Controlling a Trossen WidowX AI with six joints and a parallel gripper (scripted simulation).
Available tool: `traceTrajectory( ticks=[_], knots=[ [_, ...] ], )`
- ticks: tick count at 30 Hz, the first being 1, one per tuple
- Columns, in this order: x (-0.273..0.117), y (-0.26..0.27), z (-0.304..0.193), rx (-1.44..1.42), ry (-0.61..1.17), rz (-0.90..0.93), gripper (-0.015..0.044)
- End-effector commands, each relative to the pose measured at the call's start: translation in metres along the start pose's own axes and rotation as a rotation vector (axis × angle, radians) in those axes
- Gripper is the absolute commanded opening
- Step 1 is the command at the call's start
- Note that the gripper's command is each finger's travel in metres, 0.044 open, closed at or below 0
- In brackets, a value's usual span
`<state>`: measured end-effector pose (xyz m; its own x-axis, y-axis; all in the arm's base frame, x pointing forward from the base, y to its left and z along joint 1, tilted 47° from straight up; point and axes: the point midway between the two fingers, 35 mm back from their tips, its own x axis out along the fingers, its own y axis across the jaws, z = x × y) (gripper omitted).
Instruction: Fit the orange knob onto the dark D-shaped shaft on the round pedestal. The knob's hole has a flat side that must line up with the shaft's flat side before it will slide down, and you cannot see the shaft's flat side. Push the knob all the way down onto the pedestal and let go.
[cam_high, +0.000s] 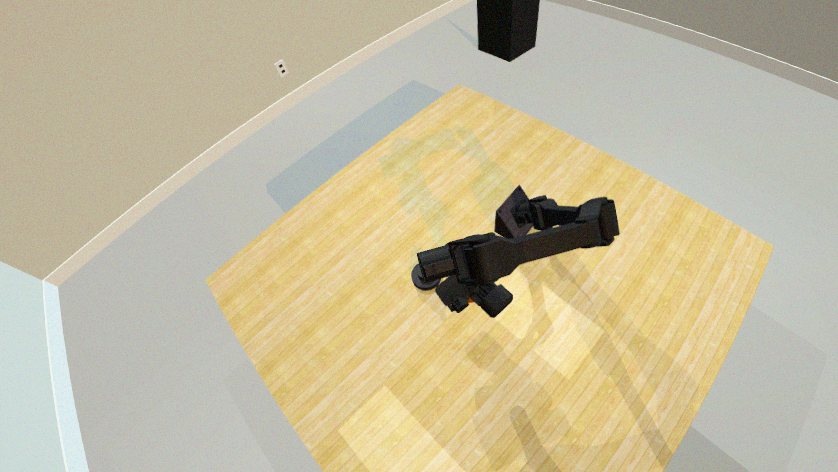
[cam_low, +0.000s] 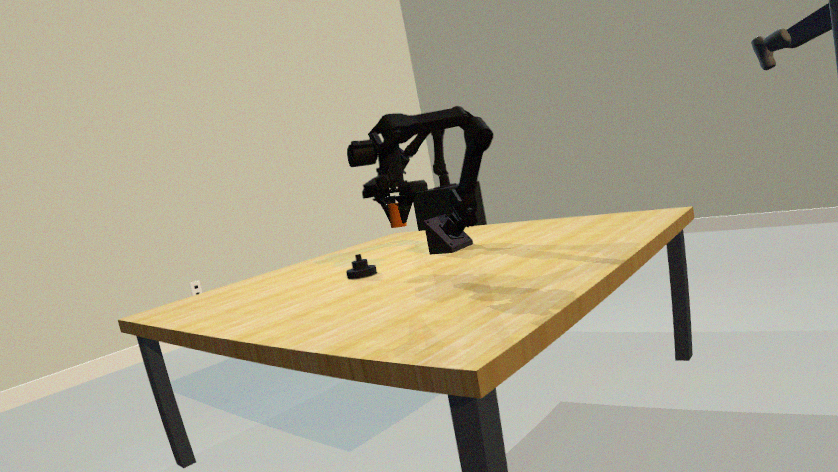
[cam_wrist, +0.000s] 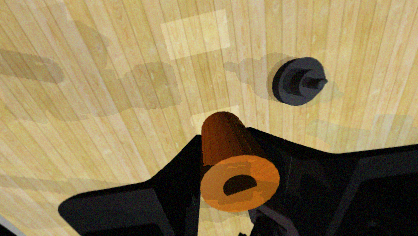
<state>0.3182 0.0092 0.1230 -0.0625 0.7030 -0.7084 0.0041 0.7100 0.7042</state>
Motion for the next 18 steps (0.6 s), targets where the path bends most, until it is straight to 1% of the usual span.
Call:
traceTrajectory(
  ticks=[1, 18],
  knots=[
    [-0.002, -0.012, 0.006, -0.011, -0.011, -0.010, 0.0000],
    [0.010, -0.063, 0.017, -0.019, 0.011, -0.013, 0.0000]
  ],
)
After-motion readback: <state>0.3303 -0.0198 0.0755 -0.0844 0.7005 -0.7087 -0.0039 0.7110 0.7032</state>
